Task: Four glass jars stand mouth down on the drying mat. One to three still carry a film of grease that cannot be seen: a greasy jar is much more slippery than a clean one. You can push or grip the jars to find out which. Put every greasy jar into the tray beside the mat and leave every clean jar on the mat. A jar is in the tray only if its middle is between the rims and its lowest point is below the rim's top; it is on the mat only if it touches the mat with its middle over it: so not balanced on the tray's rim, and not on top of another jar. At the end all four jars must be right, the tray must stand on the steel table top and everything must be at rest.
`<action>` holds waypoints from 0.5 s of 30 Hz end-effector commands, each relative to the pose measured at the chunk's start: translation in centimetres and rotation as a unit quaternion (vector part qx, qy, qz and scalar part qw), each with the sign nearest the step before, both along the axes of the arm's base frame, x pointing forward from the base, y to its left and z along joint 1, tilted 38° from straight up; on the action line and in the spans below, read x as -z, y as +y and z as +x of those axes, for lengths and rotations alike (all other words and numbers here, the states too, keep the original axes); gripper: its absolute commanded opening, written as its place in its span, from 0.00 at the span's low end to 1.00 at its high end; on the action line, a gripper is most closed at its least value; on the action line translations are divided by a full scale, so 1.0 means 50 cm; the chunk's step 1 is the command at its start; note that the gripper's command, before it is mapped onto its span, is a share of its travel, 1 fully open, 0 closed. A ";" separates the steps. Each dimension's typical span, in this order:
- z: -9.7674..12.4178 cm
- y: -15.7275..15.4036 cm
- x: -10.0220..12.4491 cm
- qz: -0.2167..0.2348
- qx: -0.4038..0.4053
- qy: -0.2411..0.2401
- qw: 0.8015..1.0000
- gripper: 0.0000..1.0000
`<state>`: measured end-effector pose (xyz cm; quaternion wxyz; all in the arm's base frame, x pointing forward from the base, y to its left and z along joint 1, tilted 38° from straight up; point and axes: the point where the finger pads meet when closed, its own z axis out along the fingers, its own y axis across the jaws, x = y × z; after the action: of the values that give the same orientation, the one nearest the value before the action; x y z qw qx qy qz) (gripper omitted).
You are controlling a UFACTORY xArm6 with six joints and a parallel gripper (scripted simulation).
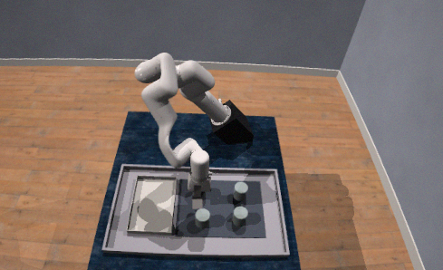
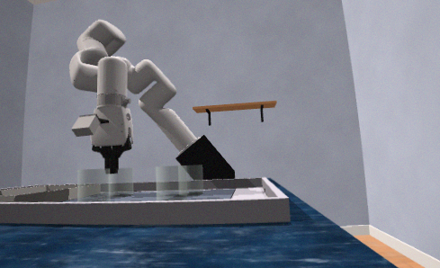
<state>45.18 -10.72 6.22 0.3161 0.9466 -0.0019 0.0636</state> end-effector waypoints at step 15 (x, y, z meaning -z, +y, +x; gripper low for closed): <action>-0.003 0.003 -0.004 0.000 -0.001 -0.002 1.000 0.00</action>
<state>44.98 -10.63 6.31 0.3161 0.9466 -0.0019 0.0636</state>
